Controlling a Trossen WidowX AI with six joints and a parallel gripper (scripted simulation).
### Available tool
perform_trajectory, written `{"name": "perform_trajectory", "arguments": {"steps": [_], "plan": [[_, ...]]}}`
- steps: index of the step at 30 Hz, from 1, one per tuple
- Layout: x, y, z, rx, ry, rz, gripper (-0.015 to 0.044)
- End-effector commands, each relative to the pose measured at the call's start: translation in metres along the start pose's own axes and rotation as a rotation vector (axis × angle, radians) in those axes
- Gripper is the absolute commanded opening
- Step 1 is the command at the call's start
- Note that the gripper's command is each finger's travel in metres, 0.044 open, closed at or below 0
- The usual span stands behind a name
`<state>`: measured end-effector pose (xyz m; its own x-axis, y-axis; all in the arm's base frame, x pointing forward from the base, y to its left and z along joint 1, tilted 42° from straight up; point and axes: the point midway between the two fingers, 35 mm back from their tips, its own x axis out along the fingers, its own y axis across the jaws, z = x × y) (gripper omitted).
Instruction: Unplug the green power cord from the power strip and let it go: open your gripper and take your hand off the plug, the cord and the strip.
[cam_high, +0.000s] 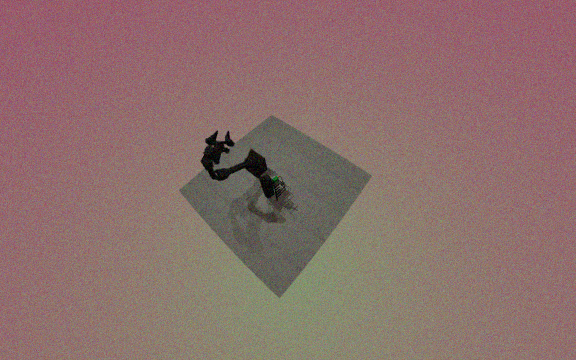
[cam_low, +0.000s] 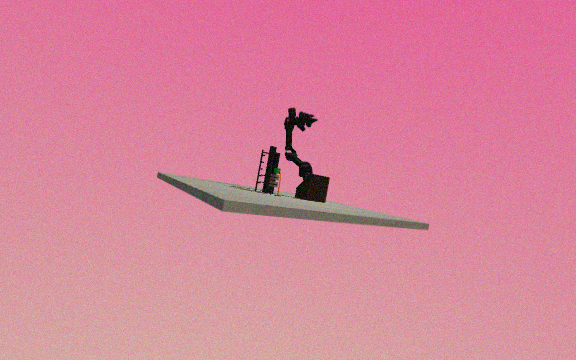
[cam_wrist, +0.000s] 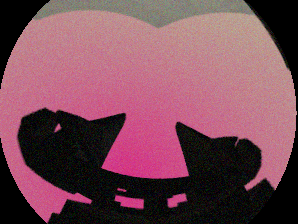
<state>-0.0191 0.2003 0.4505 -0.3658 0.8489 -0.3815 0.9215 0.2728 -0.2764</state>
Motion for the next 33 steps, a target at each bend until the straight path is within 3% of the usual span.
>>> {"name": "perform_trajectory", "arguments": {"steps": [1, 9, 15, 20, 26, 33], "plan": [[0.001, 0.002, 0.0, -0.006, -0.003, 0.005, 0.0374], [0.038, 0.098, 0.036, -0.324, -0.252, 0.203, 0.0164], [0.041, 0.184, 0.079, -0.614, -0.555, 0.272, 0.016], [0.034, 0.236, 0.12, -0.826, -0.805, 0.197, 0.016], [0.021, 0.278, 0.167, -1.052, -1.053, -0.014, 0.016], [-0.002, 0.312, 0.224, -1.27, -1.255, -0.397, 0.016]]}}
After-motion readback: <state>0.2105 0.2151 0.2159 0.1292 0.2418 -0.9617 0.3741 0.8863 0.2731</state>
